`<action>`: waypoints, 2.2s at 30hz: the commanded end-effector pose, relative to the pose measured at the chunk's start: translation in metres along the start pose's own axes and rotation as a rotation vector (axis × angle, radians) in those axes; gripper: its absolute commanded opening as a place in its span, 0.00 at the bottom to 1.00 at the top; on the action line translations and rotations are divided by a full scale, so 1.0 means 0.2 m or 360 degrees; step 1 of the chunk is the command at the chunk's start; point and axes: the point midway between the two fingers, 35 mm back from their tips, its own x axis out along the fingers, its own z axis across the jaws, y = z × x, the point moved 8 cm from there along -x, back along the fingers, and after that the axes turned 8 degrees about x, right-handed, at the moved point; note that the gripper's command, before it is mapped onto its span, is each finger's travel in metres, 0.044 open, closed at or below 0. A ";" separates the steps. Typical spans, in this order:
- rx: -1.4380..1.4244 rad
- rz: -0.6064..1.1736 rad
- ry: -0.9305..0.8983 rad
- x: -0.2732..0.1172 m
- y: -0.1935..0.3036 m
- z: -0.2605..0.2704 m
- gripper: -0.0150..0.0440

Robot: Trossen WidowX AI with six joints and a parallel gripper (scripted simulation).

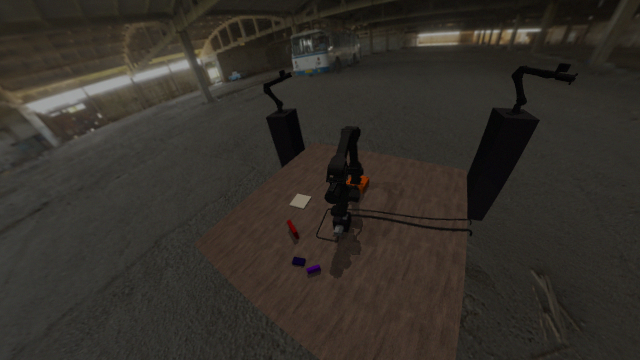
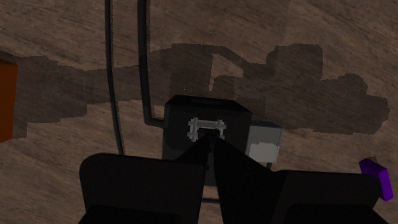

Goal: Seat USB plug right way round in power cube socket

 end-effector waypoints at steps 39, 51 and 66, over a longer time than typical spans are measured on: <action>-0.0007 0.0002 -0.0005 0.03 0.00 0.00 0.25; -0.0007 0.0002 -0.0005 0.04 0.00 0.00 0.25; -0.0007 0.0002 -0.0005 0.05 0.00 0.00 0.25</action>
